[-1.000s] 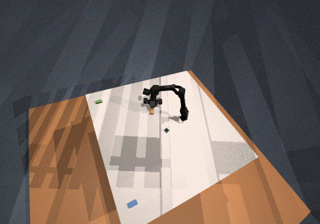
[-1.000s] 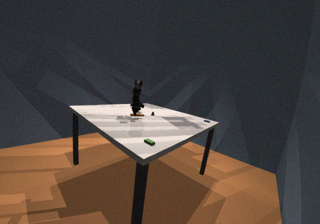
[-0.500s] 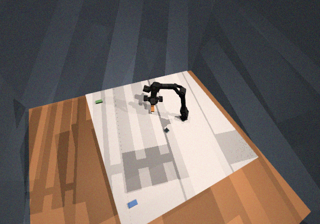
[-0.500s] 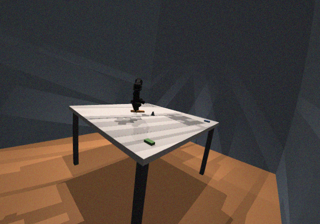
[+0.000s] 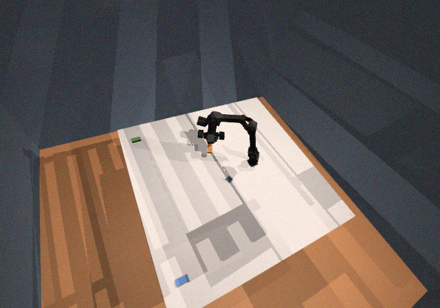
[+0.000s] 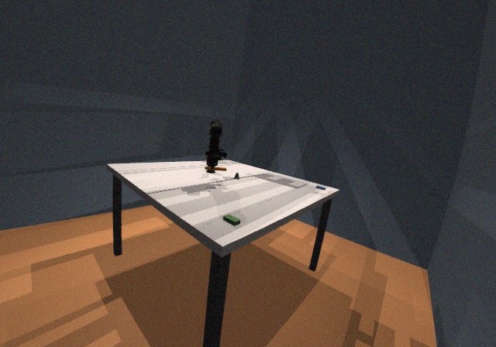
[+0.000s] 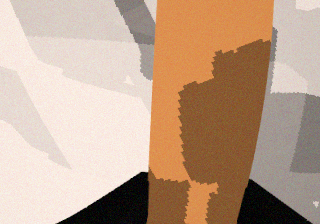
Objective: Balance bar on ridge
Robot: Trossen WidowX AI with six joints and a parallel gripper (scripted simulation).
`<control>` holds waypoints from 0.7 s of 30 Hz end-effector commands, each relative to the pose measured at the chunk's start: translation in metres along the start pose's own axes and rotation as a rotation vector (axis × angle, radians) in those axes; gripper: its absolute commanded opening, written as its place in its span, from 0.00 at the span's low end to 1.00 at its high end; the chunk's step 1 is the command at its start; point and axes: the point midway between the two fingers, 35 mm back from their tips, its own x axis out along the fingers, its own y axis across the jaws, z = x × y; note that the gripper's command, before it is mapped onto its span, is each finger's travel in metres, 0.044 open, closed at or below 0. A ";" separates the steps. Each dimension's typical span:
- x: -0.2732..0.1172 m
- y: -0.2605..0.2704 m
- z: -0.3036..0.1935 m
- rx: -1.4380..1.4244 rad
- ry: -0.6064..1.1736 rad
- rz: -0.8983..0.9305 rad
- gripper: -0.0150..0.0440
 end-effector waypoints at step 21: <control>-0.007 0.028 0.091 0.235 -0.007 0.004 0.25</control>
